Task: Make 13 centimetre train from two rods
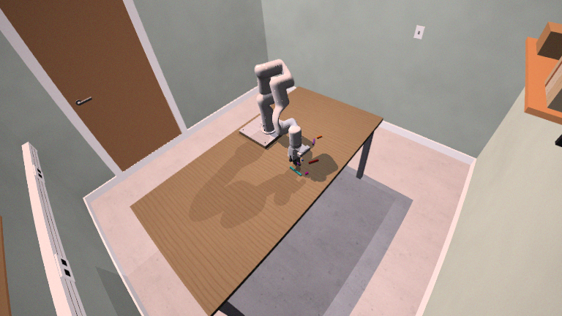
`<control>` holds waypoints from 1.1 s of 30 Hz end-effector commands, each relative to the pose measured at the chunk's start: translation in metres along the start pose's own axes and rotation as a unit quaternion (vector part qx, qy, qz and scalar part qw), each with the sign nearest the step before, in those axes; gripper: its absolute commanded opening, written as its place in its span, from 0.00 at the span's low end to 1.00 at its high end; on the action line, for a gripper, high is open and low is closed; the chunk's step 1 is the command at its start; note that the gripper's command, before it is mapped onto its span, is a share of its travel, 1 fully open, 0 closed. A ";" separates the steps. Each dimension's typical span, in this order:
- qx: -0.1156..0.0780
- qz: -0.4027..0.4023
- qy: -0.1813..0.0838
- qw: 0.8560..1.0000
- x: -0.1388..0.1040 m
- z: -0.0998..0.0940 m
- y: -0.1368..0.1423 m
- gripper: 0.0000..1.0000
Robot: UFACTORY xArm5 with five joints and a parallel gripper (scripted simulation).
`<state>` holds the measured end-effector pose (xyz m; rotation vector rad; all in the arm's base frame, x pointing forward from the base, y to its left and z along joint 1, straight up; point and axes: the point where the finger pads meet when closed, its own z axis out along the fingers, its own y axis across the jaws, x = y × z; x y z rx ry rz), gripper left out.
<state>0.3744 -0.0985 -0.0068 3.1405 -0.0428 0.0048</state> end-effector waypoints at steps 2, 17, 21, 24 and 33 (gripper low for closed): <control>0.000 0.000 0.002 1.000 0.001 -0.001 0.000 0.24; 0.000 0.000 0.002 1.000 0.001 -0.001 0.000 0.04; 0.000 0.000 0.002 1.000 0.001 -0.001 0.000 0.04; 0.000 0.000 0.002 1.000 0.001 -0.001 0.000 0.04; 0.000 0.000 0.002 1.000 0.001 -0.001 0.000 0.04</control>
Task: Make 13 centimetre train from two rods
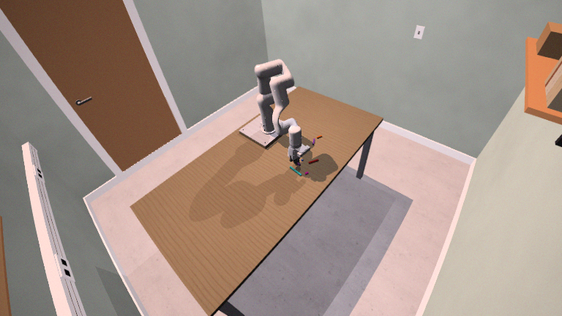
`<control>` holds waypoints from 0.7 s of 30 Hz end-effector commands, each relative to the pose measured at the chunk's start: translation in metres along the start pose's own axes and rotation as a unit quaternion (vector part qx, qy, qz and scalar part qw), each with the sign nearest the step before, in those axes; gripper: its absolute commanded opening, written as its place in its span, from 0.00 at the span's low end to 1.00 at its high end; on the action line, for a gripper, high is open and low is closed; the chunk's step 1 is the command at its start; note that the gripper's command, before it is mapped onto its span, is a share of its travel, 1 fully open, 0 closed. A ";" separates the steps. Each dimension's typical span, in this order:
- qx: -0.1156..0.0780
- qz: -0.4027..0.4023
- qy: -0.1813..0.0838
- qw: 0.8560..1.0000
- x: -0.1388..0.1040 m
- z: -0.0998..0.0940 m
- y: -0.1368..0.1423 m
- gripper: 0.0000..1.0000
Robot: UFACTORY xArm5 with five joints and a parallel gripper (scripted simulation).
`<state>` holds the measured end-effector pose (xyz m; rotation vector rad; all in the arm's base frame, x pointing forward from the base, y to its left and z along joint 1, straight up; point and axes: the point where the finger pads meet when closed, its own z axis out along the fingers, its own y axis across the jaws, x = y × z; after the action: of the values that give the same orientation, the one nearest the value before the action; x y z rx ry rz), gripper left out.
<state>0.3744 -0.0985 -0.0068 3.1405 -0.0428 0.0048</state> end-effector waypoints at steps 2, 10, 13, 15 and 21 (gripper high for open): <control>0.000 0.000 0.002 1.000 0.001 -0.001 0.000 0.04; 0.000 0.000 0.002 1.000 0.001 -0.001 0.000 0.04; 0.000 0.000 0.002 1.000 0.001 -0.001 0.000 0.04; 0.000 0.000 0.002 1.000 0.001 -0.001 0.000 0.04; 0.000 0.000 0.002 1.000 0.001 -0.007 0.000 0.04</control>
<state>0.3743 -0.0985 -0.0048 3.1406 -0.0428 0.0045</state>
